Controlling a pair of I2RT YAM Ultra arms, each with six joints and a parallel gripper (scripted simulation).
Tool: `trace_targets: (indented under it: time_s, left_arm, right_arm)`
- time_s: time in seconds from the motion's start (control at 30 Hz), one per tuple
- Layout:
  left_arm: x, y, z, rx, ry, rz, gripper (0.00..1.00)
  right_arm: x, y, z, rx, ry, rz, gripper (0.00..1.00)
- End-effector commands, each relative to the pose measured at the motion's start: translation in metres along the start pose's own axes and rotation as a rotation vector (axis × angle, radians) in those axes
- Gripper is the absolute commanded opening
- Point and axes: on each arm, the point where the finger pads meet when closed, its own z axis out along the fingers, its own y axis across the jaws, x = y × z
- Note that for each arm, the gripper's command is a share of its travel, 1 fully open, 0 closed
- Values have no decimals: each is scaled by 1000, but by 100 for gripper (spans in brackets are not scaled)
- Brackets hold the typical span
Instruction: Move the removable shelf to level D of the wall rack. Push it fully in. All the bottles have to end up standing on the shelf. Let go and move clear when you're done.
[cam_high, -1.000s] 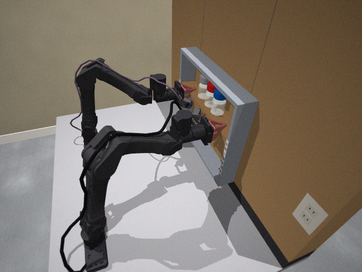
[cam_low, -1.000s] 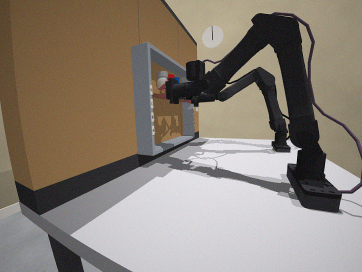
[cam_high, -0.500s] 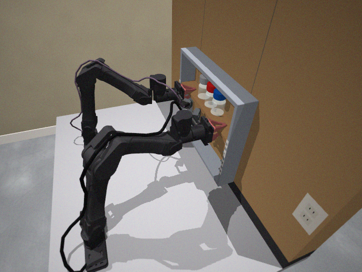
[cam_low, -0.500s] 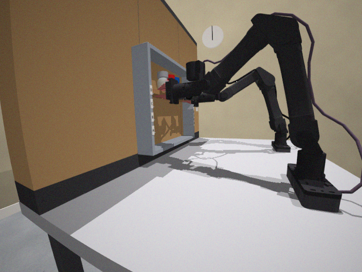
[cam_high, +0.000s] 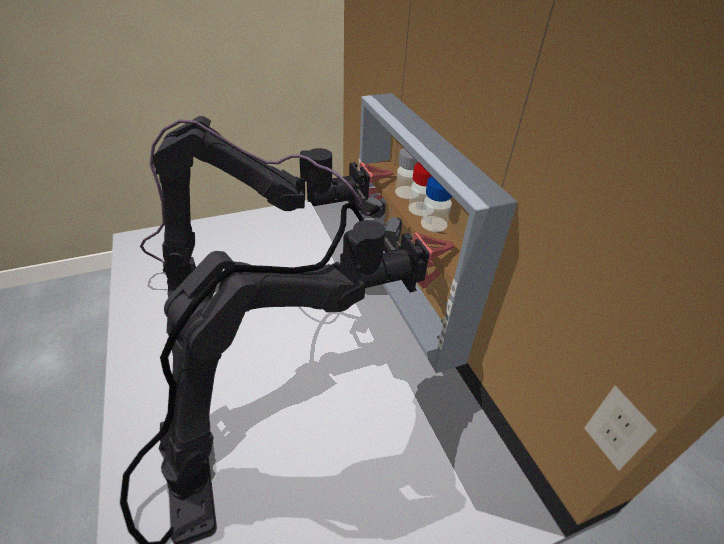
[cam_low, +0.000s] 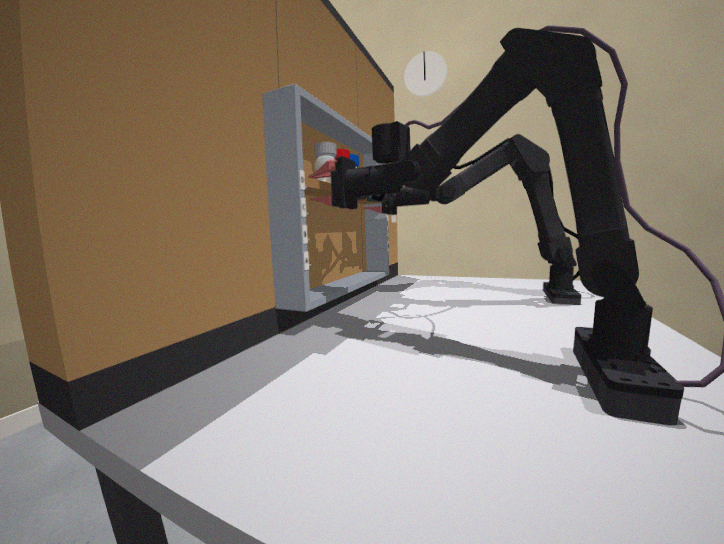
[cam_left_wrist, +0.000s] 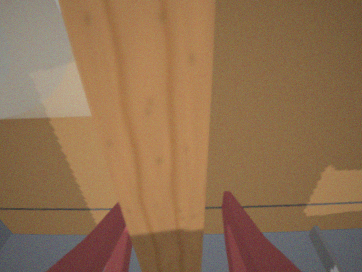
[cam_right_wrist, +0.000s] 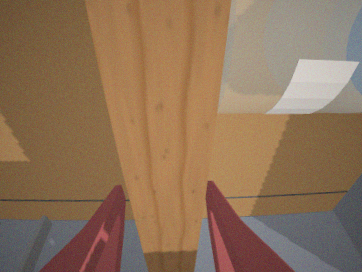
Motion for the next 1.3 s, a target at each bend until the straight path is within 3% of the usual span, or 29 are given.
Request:
trace_targets:
  time_s: [0.0,0.77,1.27]
  left_arm:
    - [4,3,1,-12,2,-2,53]
    - [4,3,1,-12,2,-2,100]
    - [4,3,-15,-12,2,-2,100]
  right_arm:
    - [3,-5,0,19,1,16,53]
    - [3,-5,0,19,1,16,100]
    - [3,-5,-17,19,1,16,100]
